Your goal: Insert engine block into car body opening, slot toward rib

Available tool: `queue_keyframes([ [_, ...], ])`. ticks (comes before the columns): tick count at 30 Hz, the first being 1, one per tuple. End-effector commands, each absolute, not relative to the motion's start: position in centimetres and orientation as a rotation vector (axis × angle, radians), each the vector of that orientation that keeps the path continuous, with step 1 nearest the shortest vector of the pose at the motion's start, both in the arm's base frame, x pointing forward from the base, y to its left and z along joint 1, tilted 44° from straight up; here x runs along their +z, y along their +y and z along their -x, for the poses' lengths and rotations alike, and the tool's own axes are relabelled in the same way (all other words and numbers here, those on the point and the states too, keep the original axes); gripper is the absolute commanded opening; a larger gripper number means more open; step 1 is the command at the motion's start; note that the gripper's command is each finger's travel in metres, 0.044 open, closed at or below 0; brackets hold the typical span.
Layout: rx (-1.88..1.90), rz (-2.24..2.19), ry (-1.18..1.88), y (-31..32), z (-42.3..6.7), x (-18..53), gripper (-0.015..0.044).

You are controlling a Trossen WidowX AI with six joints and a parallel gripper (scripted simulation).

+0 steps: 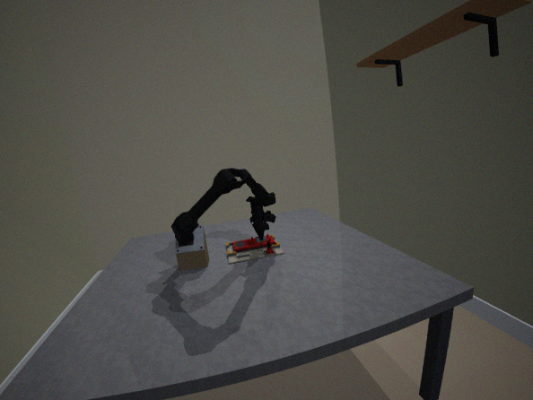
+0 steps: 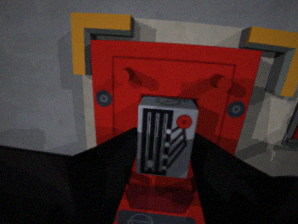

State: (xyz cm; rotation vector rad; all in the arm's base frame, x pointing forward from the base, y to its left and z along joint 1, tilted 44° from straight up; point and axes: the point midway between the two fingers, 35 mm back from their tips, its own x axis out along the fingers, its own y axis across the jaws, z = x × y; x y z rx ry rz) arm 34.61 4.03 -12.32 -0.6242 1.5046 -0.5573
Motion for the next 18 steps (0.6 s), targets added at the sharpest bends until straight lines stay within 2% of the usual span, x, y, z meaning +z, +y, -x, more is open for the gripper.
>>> queue_keyframes([
  [1,-0.558,0.631,1.506,3.92,-34.56,-12.42,0.0159],
  [16,-0.557,0.631,1.506,3.92,-34.55,-12.43,0.0159],
  [18,-0.557,0.625,1.505,4.02,-34.6,-12.33,0.0211],
])
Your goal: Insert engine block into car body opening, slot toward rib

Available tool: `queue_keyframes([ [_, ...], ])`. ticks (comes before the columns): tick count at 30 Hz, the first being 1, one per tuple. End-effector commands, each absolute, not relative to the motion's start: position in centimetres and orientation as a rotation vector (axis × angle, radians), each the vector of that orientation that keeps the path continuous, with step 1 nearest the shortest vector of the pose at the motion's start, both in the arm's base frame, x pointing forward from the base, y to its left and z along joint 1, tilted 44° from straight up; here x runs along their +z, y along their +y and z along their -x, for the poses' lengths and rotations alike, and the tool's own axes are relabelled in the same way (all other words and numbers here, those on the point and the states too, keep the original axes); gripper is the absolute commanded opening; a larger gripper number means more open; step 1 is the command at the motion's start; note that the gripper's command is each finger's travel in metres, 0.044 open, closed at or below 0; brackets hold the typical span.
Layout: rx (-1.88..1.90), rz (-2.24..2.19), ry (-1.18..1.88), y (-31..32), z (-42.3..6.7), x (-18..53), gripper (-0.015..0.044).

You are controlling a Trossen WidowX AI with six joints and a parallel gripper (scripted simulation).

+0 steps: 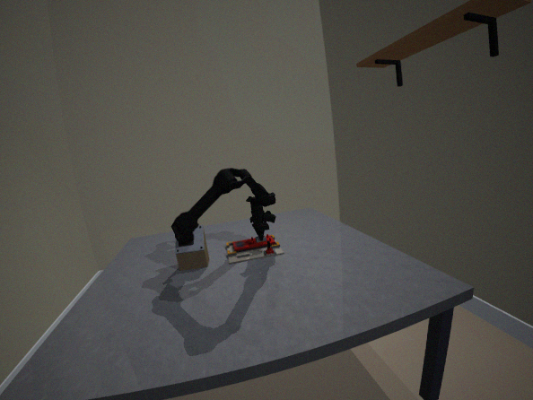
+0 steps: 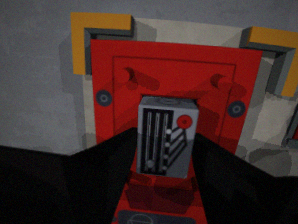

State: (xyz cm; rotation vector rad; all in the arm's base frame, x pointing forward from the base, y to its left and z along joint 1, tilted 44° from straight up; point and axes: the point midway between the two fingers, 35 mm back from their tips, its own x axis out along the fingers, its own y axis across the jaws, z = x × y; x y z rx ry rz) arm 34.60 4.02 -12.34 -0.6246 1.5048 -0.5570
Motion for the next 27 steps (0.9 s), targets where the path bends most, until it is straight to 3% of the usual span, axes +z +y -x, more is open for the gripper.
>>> queue_keyframes([
  [1,-0.557,0.625,1.505,4.0,-34.6,-12.3,0.0237],
  [9,-0.557,0.625,1.505,4.0,-34.6,-12.3,0.044],
  [26,-0.556,0.631,1.506,5.7,-34.6,-10.6,0.044],
  [27,-0.556,0.631,1.506,5.7,-34.6,-10.6,0.0414],
])
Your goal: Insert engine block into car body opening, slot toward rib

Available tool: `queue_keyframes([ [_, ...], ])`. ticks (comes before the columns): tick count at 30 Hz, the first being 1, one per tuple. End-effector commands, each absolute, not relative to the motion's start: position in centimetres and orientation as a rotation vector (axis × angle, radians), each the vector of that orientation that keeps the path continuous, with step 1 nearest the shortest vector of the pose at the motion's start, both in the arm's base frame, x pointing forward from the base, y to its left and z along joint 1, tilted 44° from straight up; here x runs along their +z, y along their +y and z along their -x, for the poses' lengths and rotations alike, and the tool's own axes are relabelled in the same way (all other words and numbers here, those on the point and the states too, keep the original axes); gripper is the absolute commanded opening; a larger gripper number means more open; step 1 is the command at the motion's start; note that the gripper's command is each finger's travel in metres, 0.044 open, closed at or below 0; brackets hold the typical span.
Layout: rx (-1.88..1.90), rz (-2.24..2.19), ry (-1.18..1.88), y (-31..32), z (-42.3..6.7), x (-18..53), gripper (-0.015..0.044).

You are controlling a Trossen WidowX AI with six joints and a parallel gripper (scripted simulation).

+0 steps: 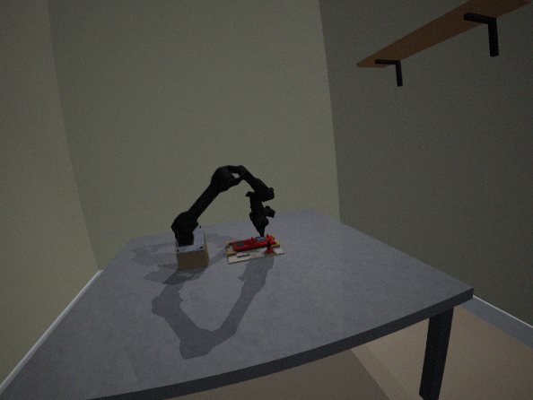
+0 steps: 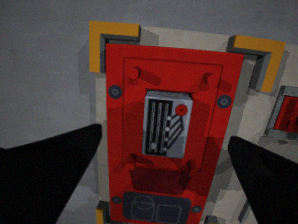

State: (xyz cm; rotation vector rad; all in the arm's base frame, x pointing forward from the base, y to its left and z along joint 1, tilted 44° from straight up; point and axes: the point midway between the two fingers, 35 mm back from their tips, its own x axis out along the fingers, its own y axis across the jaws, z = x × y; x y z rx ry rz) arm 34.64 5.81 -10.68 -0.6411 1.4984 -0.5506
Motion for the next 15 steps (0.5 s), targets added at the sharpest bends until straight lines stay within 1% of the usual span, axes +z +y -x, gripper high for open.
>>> queue_keyframes([
  [1,-0.556,0.631,1.506,5.69,-34.57,-10.6,0.0388],
  [15,-0.556,0.631,1.506,5.69,-34.57,-10.6,0.002],
])
